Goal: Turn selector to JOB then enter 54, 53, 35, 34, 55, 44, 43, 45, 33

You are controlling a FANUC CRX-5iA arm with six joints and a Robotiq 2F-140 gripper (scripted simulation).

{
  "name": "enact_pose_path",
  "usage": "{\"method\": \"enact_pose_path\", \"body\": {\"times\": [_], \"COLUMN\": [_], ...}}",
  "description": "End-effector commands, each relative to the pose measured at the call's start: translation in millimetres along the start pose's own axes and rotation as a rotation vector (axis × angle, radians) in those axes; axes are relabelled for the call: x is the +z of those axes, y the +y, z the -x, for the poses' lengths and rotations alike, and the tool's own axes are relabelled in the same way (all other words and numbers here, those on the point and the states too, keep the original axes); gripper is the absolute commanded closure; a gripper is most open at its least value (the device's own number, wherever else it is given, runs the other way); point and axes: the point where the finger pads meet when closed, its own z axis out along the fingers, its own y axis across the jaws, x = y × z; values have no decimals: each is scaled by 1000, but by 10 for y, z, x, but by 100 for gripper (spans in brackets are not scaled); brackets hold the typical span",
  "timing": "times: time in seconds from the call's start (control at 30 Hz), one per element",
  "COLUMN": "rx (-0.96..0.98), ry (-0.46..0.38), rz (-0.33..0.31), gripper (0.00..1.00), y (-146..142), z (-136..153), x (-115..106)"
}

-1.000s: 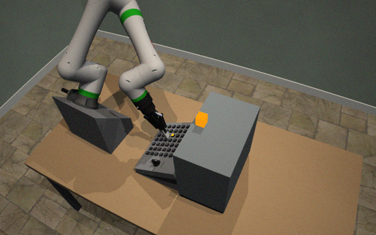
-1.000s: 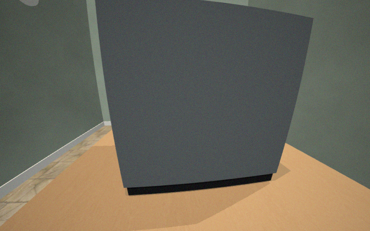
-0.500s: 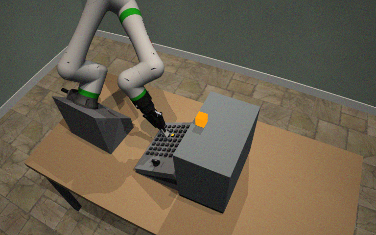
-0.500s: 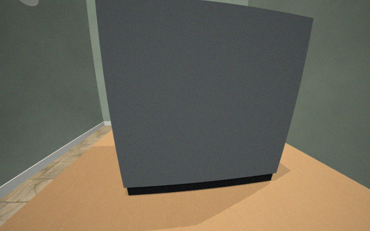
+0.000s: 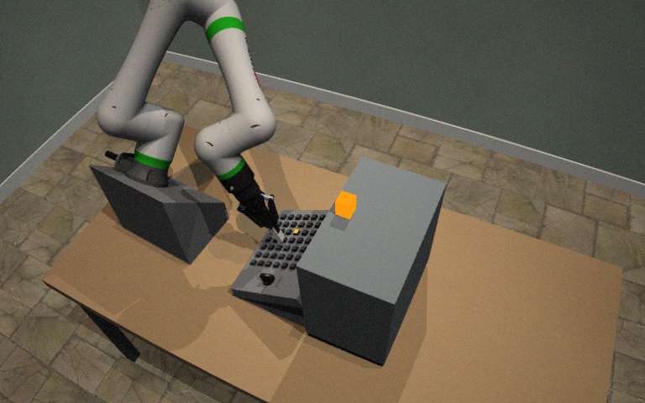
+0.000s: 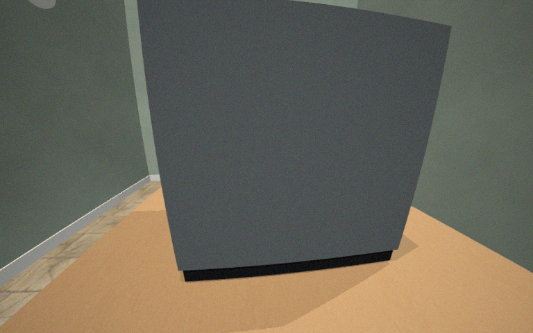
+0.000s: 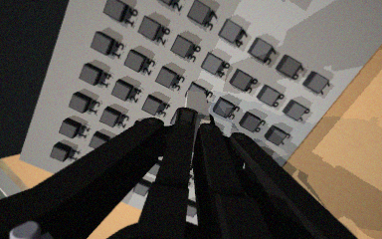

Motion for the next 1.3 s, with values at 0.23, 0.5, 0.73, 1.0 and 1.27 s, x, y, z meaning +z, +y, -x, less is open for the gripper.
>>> {"method": "enact_pose_path", "body": {"times": [0.23, 0.5, 0.73, 1.0, 1.27], "rx": [-364, -644, -876, -1123, -1265], "ry": [0, 0, 0, 0, 0], "rz": [0, 0, 0, 0, 0], "gripper": [100, 100, 100, 100, 100], "y": [101, 180, 245, 315, 355], "z": [-355, -629, -856, -1098, -1237], "x": [-46, -80, -108, -138, -155]}}
